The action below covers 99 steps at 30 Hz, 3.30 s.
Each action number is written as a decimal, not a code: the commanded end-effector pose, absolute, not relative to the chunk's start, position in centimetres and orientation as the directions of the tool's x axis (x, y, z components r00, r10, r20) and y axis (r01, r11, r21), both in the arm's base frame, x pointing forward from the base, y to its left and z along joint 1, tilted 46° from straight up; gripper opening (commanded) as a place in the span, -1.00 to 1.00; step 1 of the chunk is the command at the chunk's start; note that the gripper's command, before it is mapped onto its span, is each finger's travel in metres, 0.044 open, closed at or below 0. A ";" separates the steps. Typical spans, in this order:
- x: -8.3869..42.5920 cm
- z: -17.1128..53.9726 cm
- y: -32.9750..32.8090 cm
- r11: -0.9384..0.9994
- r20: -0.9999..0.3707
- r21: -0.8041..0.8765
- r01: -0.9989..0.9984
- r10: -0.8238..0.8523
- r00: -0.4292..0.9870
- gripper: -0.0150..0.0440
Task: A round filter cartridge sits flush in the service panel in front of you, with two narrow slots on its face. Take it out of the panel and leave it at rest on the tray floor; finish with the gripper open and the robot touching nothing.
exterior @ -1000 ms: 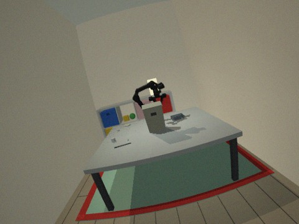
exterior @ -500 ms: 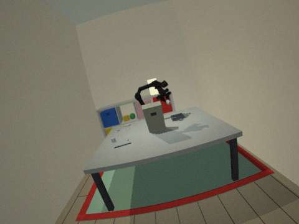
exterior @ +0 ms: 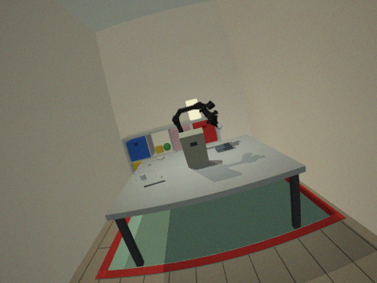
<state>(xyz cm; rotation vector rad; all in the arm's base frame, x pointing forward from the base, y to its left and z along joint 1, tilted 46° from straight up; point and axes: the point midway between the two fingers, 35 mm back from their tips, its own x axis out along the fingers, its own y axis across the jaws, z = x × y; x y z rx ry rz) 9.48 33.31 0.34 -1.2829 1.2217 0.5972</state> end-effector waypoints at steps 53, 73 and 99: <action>-5.6 -18.1 18.9 -0.226 -0.965 0.078 -0.971 -0.260 -0.017 -0.49; -5.5 -17.7 19.0 -0.232 -0.962 0.075 -0.970 -0.272 -0.010 1.00; -6.3 -13.7 23.4 -0.226 -0.964 0.077 -0.971 -0.267 -0.014 1.00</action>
